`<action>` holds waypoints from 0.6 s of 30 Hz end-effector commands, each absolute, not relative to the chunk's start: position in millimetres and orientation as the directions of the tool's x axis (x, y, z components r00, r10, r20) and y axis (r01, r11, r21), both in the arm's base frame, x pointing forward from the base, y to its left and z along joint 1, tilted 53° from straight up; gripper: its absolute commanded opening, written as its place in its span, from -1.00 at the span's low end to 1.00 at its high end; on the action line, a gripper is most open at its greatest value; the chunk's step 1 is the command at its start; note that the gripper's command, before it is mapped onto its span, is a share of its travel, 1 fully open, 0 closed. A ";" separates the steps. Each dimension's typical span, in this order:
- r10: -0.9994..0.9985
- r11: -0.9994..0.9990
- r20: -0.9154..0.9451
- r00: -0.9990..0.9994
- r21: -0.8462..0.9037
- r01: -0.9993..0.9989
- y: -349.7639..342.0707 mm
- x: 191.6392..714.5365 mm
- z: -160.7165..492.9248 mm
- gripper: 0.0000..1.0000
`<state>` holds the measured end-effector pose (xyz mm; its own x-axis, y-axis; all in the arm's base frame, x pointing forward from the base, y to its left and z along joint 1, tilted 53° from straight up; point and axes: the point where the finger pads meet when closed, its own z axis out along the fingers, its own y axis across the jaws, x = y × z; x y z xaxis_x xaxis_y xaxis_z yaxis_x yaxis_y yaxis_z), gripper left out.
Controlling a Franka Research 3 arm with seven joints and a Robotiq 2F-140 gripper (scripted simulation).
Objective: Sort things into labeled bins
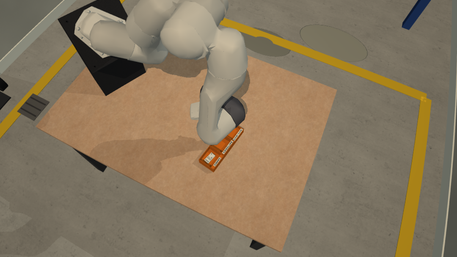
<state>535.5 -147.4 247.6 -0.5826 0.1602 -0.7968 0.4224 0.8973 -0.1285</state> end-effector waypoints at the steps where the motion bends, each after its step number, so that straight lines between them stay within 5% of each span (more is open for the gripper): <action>1: 0.111 0.910 -0.786 -0.608 -0.166 0.381 -146.8 534.7 248.5 -0.75; 18: 0.557 0.719 -0.766 -0.320 0.253 0.647 -215.5 530.1 289.3 -0.75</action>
<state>531.7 -212.0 286.6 -0.3901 0.4580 -0.7988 0.6120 0.7771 0.1467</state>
